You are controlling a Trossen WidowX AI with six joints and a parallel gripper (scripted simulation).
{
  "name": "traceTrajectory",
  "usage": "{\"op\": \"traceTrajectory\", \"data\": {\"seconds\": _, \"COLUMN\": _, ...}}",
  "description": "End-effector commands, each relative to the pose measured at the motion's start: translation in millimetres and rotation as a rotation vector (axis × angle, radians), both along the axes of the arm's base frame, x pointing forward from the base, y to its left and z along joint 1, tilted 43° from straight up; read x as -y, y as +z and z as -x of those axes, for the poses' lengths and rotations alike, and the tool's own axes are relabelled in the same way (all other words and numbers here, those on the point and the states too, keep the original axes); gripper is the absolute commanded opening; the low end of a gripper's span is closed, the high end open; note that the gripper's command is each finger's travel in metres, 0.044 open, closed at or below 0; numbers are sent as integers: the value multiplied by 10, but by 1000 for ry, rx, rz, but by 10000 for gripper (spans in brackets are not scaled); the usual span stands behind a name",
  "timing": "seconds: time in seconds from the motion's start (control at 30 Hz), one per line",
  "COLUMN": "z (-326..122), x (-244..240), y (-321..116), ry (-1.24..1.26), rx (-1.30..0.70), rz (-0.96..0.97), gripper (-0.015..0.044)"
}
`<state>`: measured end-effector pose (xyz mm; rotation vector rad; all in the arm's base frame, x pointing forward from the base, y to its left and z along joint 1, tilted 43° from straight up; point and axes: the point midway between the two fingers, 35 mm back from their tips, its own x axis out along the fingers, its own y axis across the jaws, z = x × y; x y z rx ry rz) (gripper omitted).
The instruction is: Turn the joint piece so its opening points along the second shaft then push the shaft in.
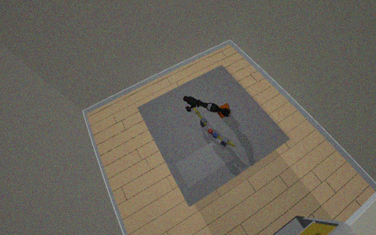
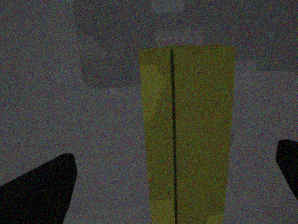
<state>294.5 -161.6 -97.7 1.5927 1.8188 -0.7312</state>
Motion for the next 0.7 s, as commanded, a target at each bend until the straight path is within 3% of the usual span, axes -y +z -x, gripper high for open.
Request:
{"op": "traceTrajectory", "data": {"seconds": 0.0, "z": 6, "x": -50, "y": -50, "ry": -3, "rx": -1, "rz": -3, "gripper": 440}}
{"op": "traceTrajectory", "data": {"seconds": 0.13, "z": 11, "x": -77, "y": -77, "ry": -3, "rx": -1, "rz": -3, "gripper": 440}}
{"op": "traceTrajectory", "data": {"seconds": 0.57, "z": 11, "x": -77, "y": -77, "ry": -3, "rx": -1, "rz": -3, "gripper": 102}}
{"op": "traceTrajectory", "data": {"seconds": 0.67, "z": 11, "x": -77, "y": -77, "ry": -3, "rx": -1, "rz": -3, "gripper": 102}}
